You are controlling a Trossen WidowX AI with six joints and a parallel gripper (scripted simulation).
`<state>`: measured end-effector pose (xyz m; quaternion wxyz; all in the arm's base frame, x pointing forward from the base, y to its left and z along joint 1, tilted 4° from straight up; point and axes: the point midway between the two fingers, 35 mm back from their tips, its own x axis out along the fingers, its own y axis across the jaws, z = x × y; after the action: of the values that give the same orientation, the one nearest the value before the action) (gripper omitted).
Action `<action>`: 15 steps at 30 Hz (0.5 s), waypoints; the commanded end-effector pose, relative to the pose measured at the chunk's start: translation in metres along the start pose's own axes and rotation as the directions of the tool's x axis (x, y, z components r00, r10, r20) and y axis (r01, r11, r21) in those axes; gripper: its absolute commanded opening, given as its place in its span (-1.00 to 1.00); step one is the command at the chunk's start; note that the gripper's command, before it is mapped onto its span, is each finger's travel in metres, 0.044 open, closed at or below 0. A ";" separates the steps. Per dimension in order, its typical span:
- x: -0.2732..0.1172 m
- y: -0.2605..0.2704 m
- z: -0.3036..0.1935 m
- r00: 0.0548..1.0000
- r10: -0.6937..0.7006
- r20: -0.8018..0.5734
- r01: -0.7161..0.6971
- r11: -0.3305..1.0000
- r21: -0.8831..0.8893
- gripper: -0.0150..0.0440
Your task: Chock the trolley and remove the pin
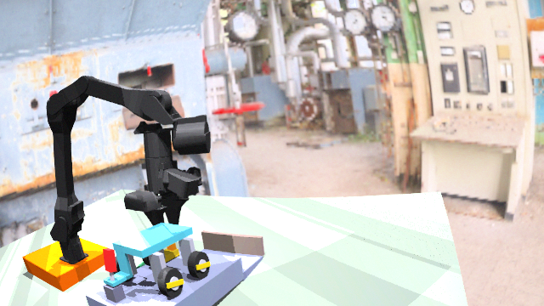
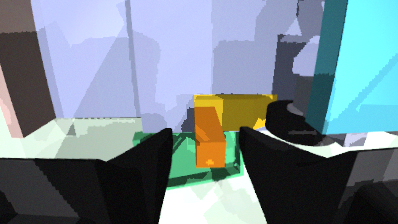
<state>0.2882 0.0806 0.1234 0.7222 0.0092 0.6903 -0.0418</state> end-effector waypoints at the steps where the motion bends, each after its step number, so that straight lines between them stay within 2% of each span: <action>1: -0.014 0.000 0.000 1.000 -0.003 0.011 0.003 1.000 0.005 0.15; 11: -0.045 -0.001 0.000 1.000 -0.003 0.011 0.003 1.000 0.005 0.15; 15: -0.038 0.001 0.001 1.000 0.002 0.009 -0.002 1.000 -0.001 0.51</action>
<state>0.2872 0.0831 0.1630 0.7261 0.0096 0.6863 -0.0407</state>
